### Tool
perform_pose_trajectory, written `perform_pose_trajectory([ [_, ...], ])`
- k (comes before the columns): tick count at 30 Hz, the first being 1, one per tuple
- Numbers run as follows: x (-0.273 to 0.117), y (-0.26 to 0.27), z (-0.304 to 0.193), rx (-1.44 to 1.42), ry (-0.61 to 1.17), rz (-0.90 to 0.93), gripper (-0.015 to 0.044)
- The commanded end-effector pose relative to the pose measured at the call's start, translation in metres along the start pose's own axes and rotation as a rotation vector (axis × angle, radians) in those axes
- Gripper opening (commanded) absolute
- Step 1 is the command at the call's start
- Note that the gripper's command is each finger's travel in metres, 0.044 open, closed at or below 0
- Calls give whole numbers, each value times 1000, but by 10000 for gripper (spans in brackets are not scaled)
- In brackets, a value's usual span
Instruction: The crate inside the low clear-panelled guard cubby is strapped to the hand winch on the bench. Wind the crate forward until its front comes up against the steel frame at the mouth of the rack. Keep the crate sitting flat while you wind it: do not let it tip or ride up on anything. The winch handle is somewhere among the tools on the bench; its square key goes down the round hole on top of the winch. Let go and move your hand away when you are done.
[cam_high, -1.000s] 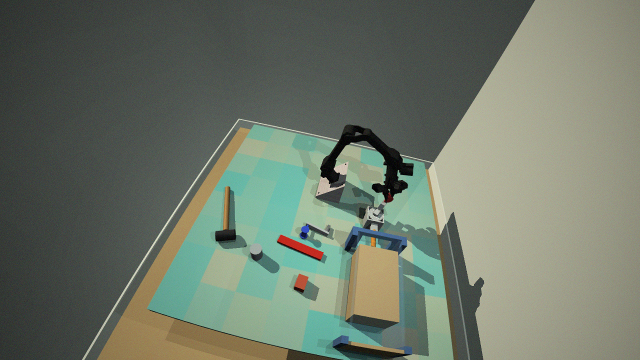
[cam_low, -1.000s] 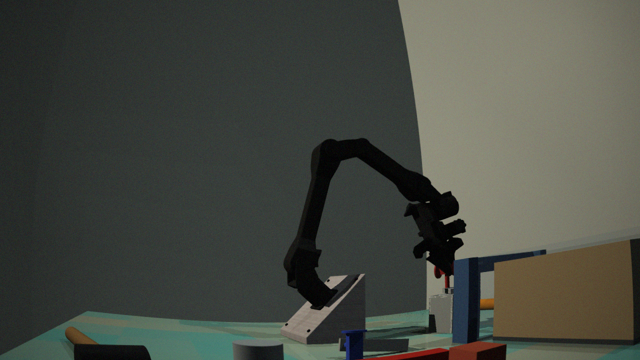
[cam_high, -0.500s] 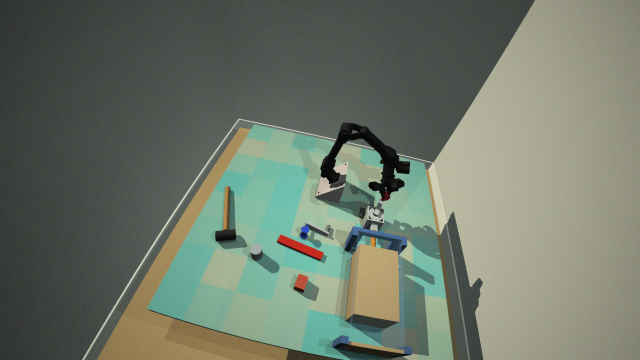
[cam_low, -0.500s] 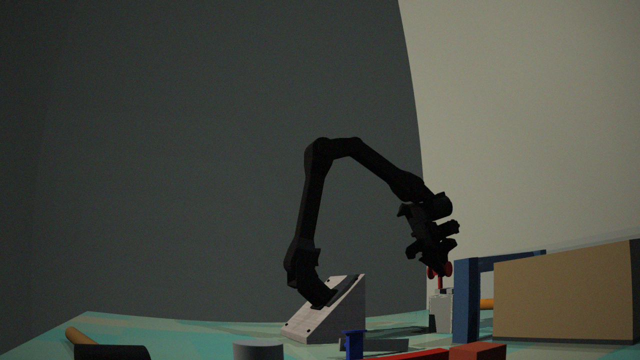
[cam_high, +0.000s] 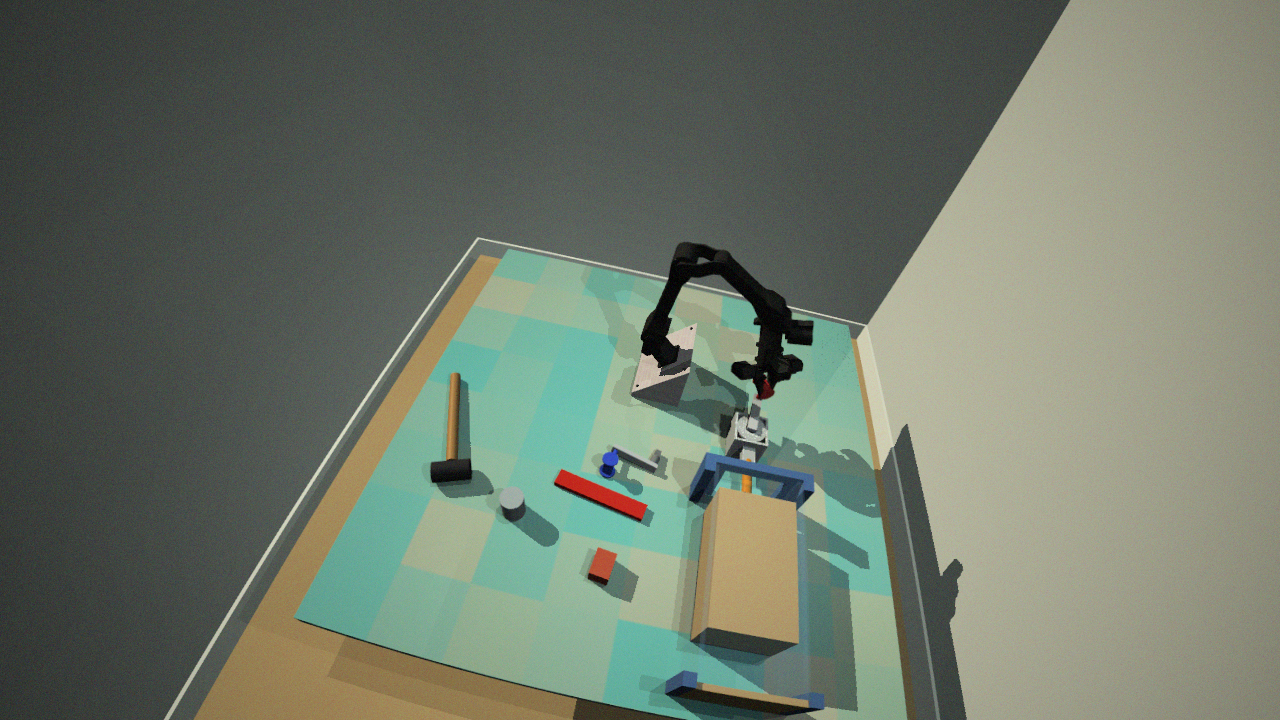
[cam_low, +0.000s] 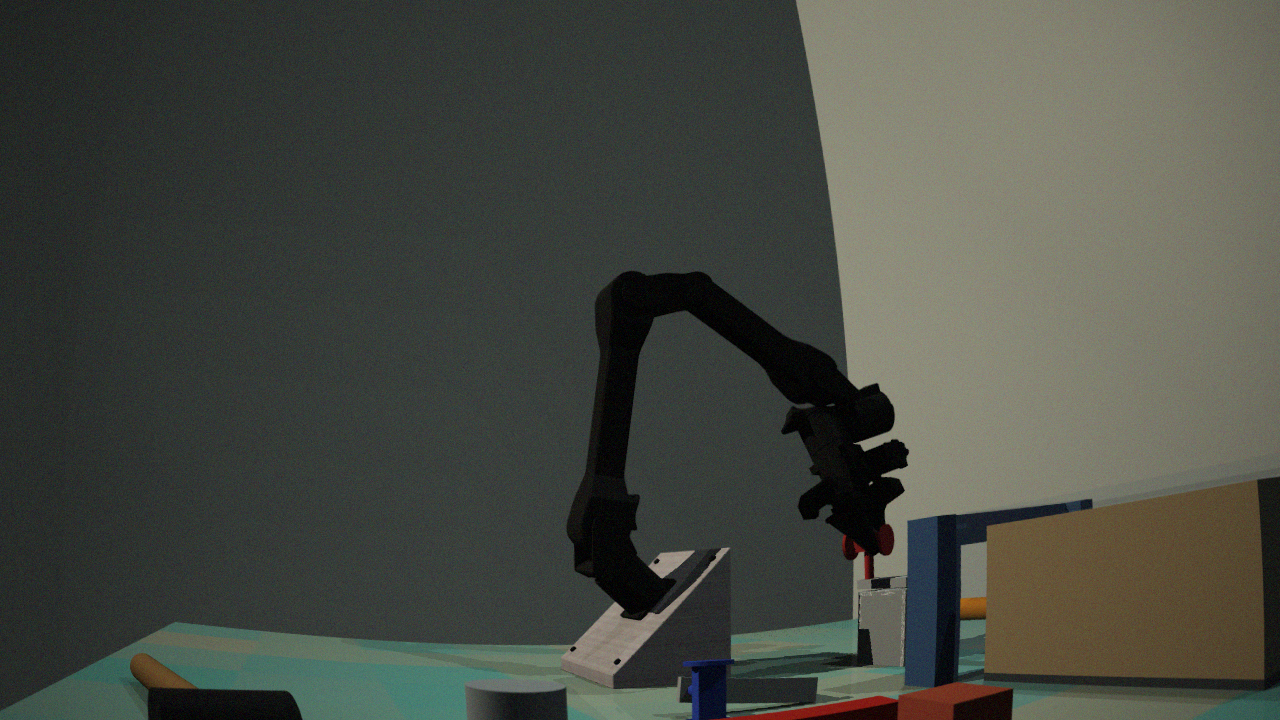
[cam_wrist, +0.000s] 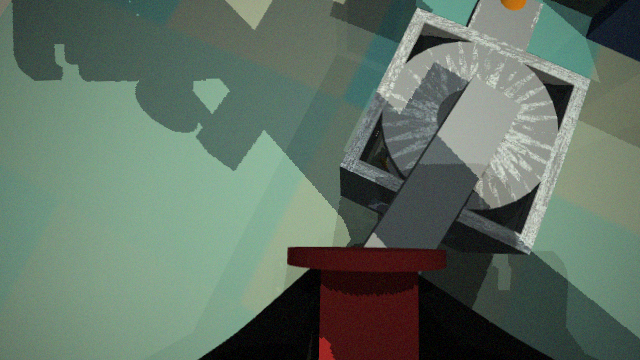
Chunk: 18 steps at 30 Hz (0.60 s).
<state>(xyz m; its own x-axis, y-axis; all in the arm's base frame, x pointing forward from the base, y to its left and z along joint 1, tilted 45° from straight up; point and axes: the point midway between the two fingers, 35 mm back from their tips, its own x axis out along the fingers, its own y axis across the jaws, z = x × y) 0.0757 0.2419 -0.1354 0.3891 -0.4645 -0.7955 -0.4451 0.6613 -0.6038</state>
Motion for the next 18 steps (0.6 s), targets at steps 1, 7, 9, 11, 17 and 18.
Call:
perform_pose_trajectory([
  [1,-1,-12,-9,-13,17,-21,0],
  [7,-2,-19,-11,-13,17,-22,0],
  [9,-3,-21,-12,-13,17,-22,0],
  [11,-3,-24,-13,-13,17,-22,0],
  [17,-5,-44,-15,-14,17,-24,0],
  [18,-5,-47,-16,-14,17,-24,0],
])
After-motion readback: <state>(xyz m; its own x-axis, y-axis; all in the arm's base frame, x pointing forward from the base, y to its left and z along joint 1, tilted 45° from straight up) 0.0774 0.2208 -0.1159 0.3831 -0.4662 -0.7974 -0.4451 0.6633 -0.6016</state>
